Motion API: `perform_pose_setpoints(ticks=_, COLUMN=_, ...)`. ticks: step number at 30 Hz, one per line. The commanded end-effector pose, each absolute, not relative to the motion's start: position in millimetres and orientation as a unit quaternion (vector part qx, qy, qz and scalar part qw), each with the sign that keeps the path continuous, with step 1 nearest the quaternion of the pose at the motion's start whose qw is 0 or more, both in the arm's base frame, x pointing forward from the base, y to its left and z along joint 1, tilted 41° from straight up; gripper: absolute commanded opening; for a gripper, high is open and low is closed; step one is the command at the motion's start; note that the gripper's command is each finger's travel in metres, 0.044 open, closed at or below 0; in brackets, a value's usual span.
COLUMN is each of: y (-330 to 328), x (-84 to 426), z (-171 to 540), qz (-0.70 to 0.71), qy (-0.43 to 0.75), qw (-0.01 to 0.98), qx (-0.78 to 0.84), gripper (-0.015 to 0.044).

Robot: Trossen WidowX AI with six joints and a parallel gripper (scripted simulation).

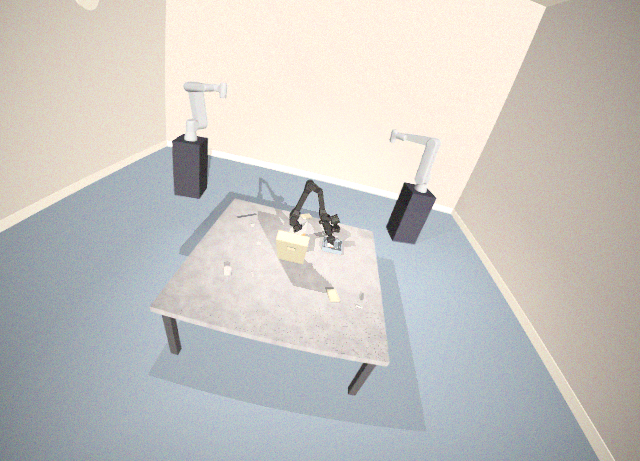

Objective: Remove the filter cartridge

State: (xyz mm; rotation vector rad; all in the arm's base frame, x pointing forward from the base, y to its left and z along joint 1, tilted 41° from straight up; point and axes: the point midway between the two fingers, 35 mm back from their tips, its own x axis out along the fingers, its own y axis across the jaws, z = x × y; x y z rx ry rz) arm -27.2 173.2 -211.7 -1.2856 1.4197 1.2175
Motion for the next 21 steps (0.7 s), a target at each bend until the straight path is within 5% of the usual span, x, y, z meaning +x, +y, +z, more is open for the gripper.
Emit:
perform_pose_setpoints(ticks=1, y=199, x=-25, z=-189, qz=0.491, qy=0.563, qw=0.426, qx=-0.51, gripper=0.044)
perform_pose_setpoints(ticks=21, y=215, x=-23, z=-169, qz=0.493, qy=0.563, qw=0.428, qx=-0.507, gripper=0.044)
